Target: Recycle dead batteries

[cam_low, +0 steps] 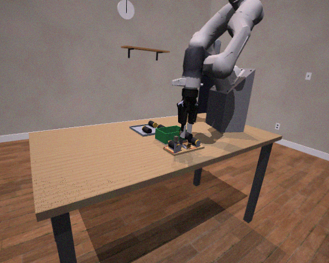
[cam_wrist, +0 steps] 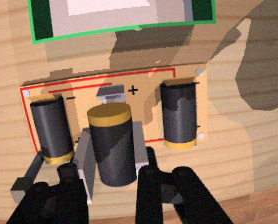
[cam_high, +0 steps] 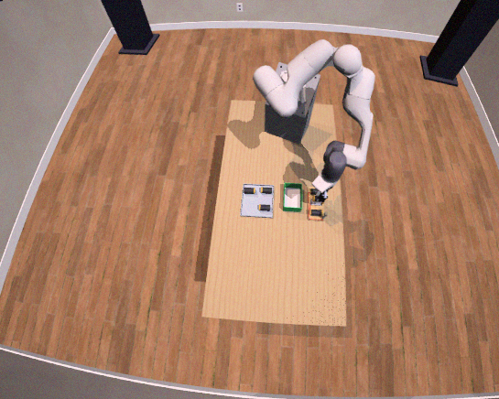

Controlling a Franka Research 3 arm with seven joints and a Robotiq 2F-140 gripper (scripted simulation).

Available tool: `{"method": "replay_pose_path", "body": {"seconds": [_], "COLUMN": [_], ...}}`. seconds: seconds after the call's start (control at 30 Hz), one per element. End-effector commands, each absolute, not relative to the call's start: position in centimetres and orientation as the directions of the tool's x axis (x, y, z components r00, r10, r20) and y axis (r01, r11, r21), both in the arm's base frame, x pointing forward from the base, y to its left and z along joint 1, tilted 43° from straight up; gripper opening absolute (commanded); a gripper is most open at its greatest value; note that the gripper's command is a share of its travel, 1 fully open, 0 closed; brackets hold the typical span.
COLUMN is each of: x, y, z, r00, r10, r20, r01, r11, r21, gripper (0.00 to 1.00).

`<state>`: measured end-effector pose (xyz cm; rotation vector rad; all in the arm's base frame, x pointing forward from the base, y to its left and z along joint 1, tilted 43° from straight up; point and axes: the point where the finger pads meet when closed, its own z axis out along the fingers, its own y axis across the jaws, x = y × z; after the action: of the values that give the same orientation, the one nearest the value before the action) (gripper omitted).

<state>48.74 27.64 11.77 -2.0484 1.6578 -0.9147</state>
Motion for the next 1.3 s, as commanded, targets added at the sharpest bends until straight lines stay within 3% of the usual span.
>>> {"method": "replay_pose_path", "body": {"seconds": [0.0,1.27], "x": [48.84,49.74], "y": [27.75,27.58], "z": [11.9,10.92], "r00": [0.112,0.112], "r10": [-0.957,-0.957], "r20": [0.266,0.266], "r01": [-0.73,-0.73], "r11": [-0.261,-0.261], "r21": [-0.631,-0.631], "gripper": [0.16,0.16]}}
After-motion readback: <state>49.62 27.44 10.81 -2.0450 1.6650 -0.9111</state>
